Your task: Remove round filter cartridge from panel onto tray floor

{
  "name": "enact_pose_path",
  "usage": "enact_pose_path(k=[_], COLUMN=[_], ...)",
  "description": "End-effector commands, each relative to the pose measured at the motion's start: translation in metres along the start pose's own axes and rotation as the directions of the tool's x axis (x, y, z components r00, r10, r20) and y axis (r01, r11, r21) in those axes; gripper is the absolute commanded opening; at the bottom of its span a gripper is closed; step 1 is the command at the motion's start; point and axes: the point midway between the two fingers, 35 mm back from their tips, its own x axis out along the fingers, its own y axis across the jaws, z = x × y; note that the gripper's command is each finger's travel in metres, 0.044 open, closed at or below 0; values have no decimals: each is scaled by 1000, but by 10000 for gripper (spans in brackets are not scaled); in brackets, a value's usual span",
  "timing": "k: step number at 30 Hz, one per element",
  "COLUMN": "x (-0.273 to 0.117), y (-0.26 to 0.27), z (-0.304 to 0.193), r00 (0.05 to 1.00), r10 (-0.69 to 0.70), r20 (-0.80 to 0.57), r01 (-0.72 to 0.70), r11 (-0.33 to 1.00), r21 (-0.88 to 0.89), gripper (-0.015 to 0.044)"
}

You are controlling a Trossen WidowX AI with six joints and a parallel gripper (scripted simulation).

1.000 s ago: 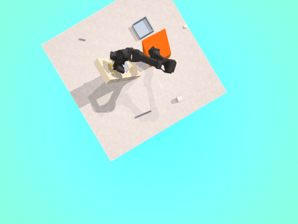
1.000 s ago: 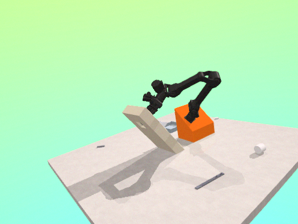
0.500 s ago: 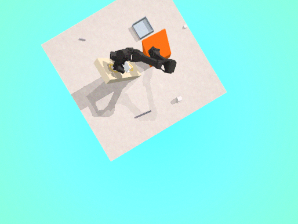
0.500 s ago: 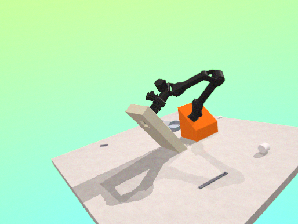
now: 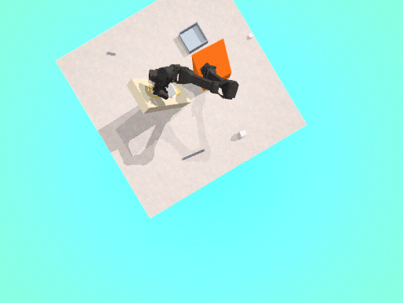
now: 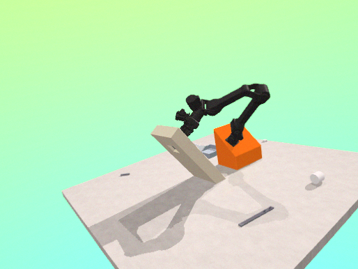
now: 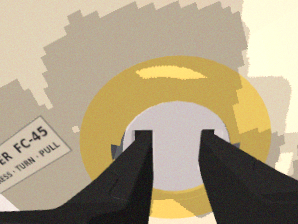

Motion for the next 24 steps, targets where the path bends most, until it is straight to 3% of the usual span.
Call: enact_pose_path(k=[1,9,24], x=[8,8,-58], y=[1,1,-2], z=[0,0,2], r00=[1000,1000,1000], r10=[-12,-12,-23], r20=[-1,-1,-7], r01=[12,12,23], r11=[1000,1000,1000], r21=[-16,-16,-13], gripper=[0,0,0])
